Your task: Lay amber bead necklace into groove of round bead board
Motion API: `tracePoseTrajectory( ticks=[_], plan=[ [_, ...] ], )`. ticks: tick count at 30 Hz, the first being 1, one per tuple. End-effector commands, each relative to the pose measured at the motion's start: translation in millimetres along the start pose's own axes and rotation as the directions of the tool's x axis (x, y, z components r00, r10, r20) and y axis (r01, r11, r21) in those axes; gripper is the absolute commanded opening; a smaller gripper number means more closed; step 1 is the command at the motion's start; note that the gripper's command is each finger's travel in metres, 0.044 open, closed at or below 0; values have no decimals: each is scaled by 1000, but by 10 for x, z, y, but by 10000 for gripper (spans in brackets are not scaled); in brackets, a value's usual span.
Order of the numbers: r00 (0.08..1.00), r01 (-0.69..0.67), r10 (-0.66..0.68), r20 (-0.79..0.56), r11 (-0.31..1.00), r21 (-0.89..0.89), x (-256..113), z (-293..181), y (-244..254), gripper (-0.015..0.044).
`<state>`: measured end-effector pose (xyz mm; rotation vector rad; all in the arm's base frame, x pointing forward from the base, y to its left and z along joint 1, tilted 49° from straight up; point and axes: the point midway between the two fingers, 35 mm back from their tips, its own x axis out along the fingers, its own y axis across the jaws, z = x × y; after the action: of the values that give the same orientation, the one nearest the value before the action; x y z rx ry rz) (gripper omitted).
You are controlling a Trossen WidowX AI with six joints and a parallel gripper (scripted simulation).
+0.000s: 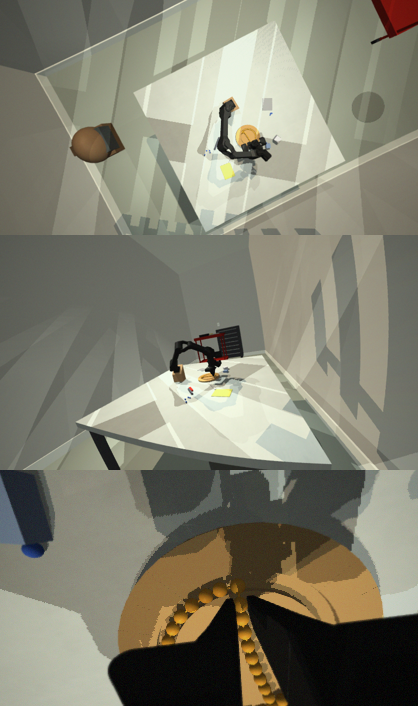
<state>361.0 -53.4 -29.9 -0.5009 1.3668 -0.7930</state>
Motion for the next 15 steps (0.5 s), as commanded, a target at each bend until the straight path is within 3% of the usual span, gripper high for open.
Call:
tracePoseTrajectory(
  ticks=[1, 15],
  plan=[
    [1000, 3, -3, 6, 1000, -2, -51, 4, 3, 0],
    [1000, 4, -4, 7, 1000, -1, -52, 122, -121, 0]
  ],
)
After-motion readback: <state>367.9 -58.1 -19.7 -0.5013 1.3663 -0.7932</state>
